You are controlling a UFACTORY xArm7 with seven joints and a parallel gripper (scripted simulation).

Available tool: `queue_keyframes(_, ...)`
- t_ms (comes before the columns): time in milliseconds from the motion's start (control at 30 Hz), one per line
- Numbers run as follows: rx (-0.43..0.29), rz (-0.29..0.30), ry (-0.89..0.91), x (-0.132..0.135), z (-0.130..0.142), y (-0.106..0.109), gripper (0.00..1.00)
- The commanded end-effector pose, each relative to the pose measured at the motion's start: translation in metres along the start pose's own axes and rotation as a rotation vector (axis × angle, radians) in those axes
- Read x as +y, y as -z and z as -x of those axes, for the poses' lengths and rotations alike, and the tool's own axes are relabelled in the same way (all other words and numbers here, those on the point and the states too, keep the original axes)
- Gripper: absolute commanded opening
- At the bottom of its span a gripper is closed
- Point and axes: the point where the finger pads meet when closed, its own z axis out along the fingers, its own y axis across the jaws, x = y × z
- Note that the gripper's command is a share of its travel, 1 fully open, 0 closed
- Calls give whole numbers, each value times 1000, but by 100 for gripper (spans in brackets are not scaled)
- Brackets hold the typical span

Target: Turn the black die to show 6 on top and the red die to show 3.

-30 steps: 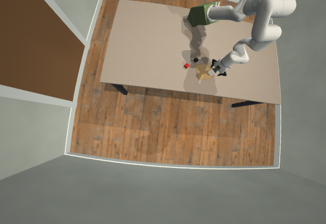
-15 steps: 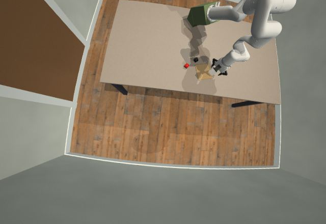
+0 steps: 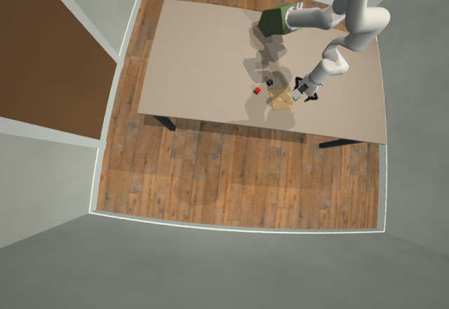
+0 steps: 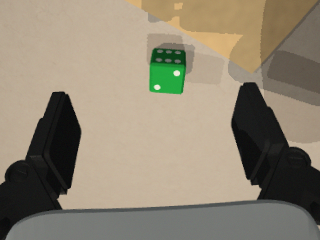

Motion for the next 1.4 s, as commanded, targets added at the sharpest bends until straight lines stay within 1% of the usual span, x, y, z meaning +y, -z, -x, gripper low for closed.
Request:
queue_keyframes(0, -70, 107, -4, -2, 1, 23, 100)
queue_keyframes(167, -70, 107, -4, -4, 0, 38, 100)
queue_keyframes(1067, -70, 108, -4, -4, -1, 40, 100)
queue_keyframes(1133, -70, 109, -16, 6, -7, 41, 100)
queue_keyframes(1167, -71, 110, -29, 17, -14, 41, 100)
queue_keyframes(1233, -71, 110, -29, 17, -14, 41, 100)
queue_keyframes(1267, -71, 111, -47, 32, -22, 42, 100)
queue_keyframes(1367, -71, 111, -47, 32, -22, 42, 100)
